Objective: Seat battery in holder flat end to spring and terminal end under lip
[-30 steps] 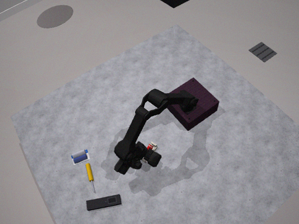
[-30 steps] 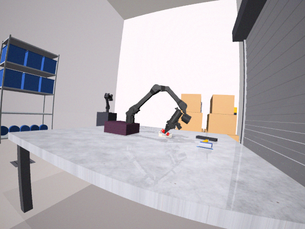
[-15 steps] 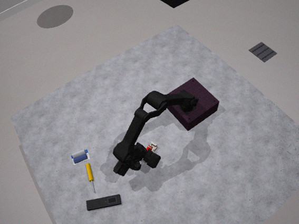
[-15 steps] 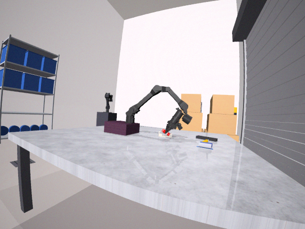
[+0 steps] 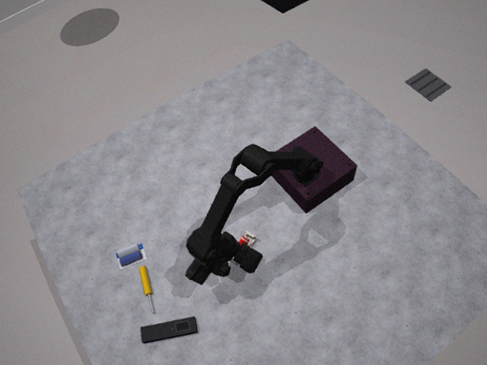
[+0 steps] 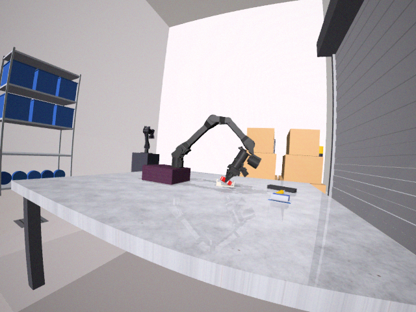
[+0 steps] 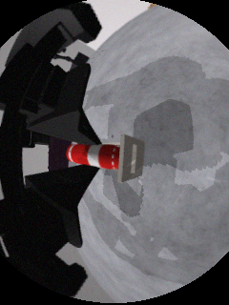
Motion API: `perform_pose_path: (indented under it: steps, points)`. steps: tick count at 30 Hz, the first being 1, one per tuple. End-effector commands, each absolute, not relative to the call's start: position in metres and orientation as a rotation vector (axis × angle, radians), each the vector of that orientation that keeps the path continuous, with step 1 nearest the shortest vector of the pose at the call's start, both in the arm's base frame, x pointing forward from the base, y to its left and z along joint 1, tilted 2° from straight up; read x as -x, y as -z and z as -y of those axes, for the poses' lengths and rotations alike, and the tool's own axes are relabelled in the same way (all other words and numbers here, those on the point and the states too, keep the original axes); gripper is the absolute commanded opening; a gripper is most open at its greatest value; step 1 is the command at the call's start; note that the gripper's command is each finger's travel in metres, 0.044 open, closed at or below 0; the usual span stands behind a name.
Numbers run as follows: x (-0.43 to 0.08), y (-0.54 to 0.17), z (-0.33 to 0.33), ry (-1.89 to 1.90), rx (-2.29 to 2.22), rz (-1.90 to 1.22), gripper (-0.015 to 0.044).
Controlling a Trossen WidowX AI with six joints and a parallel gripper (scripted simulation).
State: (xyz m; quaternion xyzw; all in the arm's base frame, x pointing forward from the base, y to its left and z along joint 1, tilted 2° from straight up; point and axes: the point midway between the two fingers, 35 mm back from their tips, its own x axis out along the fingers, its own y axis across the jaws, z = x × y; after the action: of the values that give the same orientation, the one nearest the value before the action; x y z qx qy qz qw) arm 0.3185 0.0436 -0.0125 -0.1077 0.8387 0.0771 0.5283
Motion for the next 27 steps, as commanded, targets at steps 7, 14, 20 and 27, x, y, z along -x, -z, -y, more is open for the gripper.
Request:
perform_pose_path:
  steps: [7,14,20,27]
  points:
    - [-0.3231,0.0147,-0.0448,-0.195,0.245,-1.931,0.0087]
    - [-0.3222,0.0159,-0.0444,-0.199,0.240,-1.899,0.0087]
    - [-0.3214,0.0169,-0.0441,-0.203,0.236,-1.871,0.0087]
    - [-0.3204,0.0180,-0.0438,-0.207,0.231,-1.839,0.0087]
